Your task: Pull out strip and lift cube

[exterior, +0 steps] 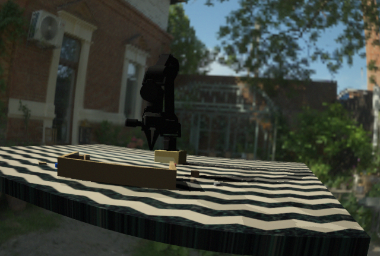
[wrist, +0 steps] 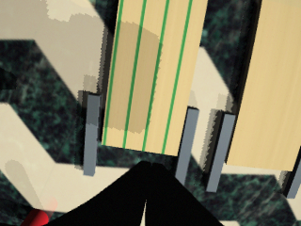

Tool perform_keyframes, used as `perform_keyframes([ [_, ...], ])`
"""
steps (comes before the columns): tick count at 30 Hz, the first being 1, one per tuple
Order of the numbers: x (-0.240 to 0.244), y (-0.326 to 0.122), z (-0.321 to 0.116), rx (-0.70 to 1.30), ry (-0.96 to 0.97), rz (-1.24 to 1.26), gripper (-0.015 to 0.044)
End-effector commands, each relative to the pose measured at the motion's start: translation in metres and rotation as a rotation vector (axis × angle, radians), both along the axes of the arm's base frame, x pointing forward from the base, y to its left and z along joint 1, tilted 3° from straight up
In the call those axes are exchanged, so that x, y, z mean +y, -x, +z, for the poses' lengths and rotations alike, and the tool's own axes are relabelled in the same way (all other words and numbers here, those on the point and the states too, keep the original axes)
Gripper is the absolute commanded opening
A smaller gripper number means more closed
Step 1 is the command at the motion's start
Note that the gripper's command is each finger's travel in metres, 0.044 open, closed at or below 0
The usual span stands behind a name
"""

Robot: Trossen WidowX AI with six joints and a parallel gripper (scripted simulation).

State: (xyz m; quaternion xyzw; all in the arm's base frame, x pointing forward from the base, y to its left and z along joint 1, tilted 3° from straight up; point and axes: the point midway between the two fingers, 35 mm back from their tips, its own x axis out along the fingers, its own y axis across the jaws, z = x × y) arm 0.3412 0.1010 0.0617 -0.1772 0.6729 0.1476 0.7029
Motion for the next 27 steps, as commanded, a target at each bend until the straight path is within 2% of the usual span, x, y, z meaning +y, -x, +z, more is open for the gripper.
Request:
perform_keyframes([
  [1,0.004,-0.002,0.0,0.022,0.003,0.017,0.0],
  [27,0.004,-0.005,-0.04,0.022,0.003,0.017,0.0],
])
